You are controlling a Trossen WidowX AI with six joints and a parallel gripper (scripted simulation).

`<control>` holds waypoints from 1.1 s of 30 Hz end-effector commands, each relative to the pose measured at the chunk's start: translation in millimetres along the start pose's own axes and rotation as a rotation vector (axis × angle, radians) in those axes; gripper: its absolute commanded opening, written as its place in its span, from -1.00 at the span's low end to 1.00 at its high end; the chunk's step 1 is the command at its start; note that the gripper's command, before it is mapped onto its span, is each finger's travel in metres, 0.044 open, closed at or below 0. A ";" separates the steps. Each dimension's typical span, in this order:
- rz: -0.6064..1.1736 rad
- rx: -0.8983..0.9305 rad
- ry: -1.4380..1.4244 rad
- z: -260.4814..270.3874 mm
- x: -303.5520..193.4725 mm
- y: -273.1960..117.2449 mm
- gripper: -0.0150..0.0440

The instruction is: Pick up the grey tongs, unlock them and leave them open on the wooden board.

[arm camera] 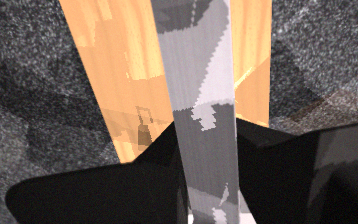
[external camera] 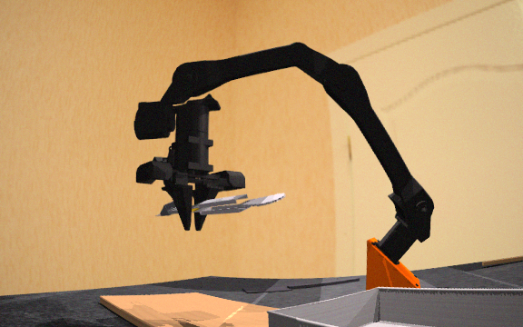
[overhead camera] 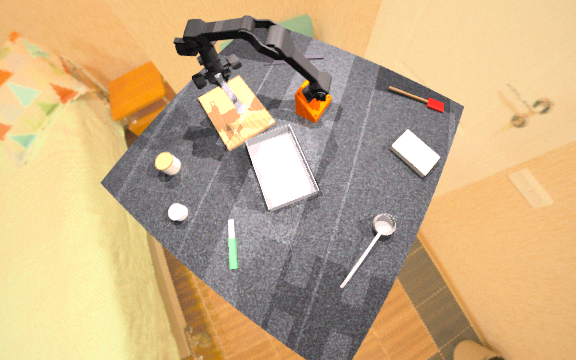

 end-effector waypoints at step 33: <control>0.001 0.009 -0.005 5.8 3.3 51.3 -1.00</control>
Point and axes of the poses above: the point midway between the two fingers, 35 mm back from their tips, its own y axis out along the fingers, its own z axis across the jaws, x = y × z, the point moved 7 cm from there along -y, back along the fingers, and after that the axes turned 10 degrees about -y, right-handed, at the moved point
